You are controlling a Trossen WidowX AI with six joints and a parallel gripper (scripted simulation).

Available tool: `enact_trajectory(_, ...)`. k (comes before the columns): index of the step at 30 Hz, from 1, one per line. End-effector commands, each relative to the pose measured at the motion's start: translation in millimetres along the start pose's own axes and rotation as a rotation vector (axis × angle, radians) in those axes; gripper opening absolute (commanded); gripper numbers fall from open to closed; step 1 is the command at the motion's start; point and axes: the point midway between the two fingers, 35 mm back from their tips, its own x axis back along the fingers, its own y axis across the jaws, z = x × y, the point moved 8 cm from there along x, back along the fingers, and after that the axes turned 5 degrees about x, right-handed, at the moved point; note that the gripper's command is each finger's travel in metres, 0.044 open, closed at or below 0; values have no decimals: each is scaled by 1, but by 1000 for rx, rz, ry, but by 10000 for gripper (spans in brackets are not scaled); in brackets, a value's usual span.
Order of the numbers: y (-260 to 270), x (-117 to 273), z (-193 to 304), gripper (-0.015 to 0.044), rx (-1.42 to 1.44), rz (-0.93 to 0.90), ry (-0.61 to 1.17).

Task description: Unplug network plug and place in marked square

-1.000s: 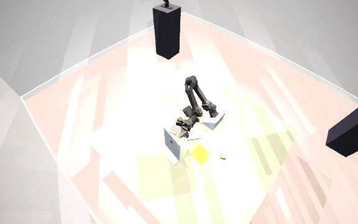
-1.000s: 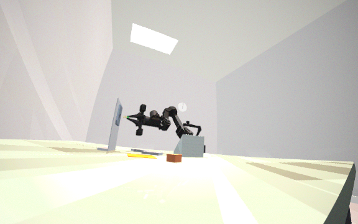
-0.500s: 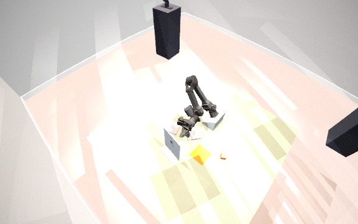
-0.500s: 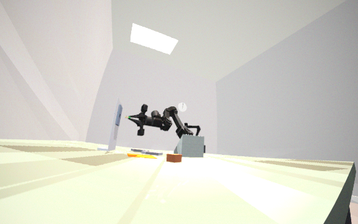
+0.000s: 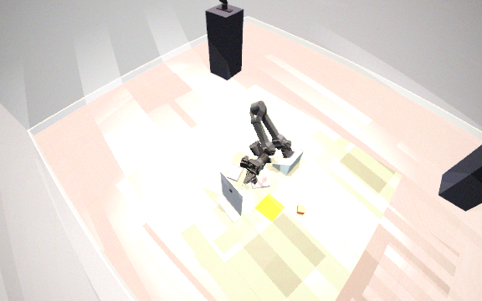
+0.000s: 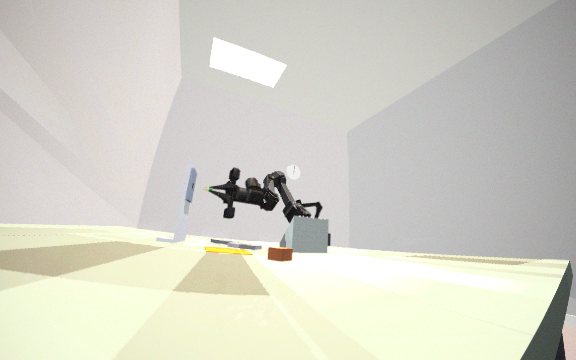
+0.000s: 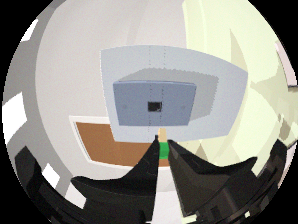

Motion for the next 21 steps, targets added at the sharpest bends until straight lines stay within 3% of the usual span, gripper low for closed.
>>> enact_trajectory(1,1,3,0,0,-3,-3,-5)
enact_trajectory(21,10,11,3,0,0,0,0)
